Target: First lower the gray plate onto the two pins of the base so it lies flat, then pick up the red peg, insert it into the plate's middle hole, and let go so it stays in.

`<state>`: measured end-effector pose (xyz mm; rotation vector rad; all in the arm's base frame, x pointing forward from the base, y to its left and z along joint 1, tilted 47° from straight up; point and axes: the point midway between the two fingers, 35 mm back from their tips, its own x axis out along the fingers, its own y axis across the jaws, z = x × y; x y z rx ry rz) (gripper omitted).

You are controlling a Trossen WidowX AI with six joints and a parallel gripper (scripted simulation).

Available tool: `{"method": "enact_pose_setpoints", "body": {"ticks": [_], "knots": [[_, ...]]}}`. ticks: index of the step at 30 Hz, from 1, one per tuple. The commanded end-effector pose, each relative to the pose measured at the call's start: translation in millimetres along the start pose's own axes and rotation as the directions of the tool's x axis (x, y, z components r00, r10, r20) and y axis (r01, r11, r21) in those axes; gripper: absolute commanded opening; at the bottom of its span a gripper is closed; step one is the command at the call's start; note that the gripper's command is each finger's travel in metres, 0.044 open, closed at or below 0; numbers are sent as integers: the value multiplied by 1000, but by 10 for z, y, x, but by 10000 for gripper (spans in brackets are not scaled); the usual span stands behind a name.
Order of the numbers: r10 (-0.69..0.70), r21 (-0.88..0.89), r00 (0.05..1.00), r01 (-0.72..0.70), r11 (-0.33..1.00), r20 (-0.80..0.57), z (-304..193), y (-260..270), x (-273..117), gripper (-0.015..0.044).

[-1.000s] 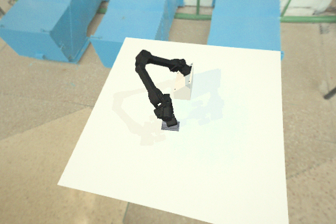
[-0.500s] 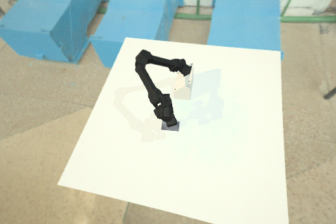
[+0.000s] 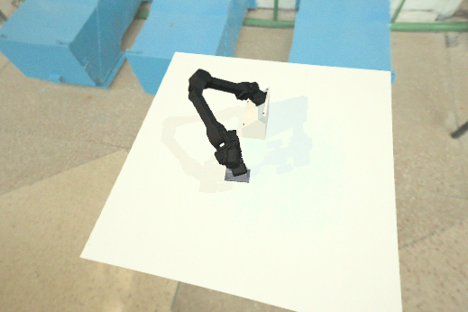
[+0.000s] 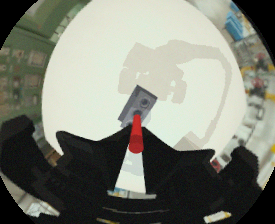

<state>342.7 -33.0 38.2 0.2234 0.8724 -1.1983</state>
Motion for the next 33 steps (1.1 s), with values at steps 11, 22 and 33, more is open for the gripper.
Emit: {"method": "enact_pose_setpoints", "body": {"ticks": [11,22,33], "knots": [[0,0,1000,0,1000,0,0,-1,0,0],[0,1,1000,0,1000,2,6,-5,96,0],[-1,1,1000,1,1000,4,12,-6,179,0]]}}
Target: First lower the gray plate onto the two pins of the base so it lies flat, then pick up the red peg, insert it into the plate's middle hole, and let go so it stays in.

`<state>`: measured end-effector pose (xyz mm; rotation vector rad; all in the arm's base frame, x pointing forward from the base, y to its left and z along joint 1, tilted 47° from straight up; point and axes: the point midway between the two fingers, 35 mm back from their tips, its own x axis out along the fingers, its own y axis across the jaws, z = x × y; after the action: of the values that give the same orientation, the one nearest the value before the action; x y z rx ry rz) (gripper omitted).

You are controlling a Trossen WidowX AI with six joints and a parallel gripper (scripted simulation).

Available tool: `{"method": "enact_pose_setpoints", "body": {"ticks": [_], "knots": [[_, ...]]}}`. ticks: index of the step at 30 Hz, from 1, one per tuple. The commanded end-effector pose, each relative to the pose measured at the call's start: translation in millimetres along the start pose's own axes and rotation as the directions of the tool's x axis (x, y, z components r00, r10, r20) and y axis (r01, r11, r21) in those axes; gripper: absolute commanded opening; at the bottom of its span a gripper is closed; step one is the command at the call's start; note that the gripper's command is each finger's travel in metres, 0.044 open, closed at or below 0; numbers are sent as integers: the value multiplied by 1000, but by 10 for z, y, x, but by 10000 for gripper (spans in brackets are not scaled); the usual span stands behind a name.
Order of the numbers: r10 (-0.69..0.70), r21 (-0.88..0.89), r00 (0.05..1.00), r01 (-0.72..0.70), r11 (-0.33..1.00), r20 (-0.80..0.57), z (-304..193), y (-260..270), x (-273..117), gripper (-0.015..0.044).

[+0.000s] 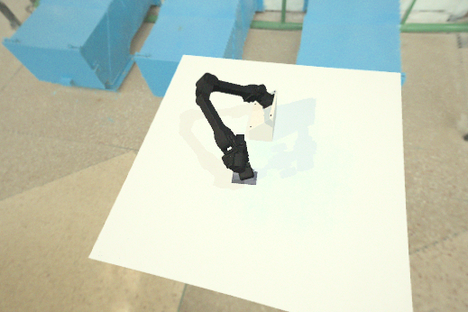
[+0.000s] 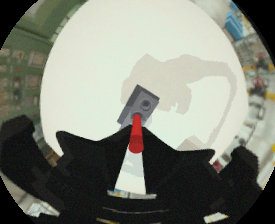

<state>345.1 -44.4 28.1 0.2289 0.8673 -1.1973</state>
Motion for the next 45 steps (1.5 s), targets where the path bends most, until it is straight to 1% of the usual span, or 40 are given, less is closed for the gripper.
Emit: {"method": "enact_pose_setpoints", "body": {"ticks": [1,43,45], "knots": [[-3,-3,1000,4,1000,2,1,-8,19,0],[1,3,1000,-1,1000,0,15,-15,22,0],[1,3,1000,-1,1000,0,15,-15,22,52]]}}
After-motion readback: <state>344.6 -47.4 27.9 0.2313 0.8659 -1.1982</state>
